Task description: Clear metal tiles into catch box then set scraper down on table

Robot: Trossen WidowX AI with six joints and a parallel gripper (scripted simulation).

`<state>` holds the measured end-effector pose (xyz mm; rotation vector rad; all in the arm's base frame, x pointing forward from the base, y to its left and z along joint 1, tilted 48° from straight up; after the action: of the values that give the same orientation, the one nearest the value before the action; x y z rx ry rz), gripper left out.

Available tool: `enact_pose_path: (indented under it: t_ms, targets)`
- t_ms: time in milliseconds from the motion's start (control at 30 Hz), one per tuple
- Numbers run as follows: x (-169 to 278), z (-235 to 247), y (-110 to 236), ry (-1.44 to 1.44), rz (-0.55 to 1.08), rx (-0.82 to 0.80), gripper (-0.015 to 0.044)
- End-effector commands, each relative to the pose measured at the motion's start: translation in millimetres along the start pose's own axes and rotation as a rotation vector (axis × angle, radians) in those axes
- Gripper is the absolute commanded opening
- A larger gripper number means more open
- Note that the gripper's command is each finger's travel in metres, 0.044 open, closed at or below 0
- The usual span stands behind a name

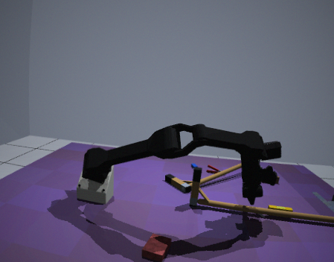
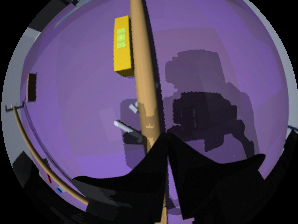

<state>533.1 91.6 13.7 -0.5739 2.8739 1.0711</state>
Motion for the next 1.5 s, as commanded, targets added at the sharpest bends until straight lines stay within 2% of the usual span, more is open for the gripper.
enact_pose_path:
  t_ms: [0, 1433, 1467]
  targets:
    - [0.0, -0.1, -0.2, 0.0, 0.0, 0.0, 0.0]
    - [-0.1, 0.6, 0.7, 0.001, -0.001, -0.001, 0.0]
    - [-0.2, 0.7, 1.1, 0.001, -0.002, -0.001, 0.0026]
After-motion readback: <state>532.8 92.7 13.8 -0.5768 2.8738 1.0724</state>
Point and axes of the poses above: the point midway between the two fingers, 35 mm back from their tips, its own y axis back along the fingers, its own z axis across the jaws, x = y × z, the point moved 3 cm from there along y, back along the fingers, and after that the axes turned 11 degrees about y, right-handed, at the moved point
